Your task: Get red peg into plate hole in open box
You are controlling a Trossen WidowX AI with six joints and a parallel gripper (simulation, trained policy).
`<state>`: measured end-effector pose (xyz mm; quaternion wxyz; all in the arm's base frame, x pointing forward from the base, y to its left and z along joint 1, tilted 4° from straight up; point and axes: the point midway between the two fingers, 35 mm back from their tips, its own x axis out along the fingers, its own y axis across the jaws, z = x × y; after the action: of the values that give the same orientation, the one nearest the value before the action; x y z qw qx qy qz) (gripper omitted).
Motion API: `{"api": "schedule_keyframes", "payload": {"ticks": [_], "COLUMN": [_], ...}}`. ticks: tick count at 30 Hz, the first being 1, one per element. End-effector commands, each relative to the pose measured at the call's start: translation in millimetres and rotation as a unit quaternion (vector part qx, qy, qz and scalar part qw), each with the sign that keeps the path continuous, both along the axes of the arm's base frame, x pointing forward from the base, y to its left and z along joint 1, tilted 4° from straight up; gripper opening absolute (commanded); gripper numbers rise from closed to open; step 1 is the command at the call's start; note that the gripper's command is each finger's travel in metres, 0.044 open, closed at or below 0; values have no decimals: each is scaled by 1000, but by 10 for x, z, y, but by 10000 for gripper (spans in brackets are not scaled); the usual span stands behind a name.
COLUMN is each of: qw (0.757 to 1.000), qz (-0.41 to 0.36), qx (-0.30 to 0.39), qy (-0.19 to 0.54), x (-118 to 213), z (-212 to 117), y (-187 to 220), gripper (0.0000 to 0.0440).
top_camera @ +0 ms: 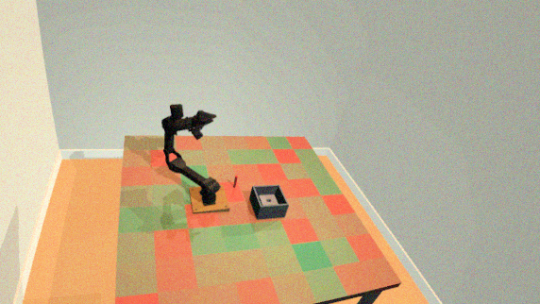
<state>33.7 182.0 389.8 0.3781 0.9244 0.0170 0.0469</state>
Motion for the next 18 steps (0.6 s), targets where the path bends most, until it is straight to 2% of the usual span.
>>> {"api": "schedule_keyframes", "payload": {"ticks": [1, 2, 8, 18], "qw": [1000, 1000, 999, 978], "qz": [1, 1, -3, 22], "qx": [-1, 0, 2, 1], "qy": [2, 6, 50, 208], "x": [-4, -7, 24, 421], "z": [-5, -11, -87, -490], "y": [-21, -54, -470, -1249], "gripper": [425, 440, 440, 440]}}
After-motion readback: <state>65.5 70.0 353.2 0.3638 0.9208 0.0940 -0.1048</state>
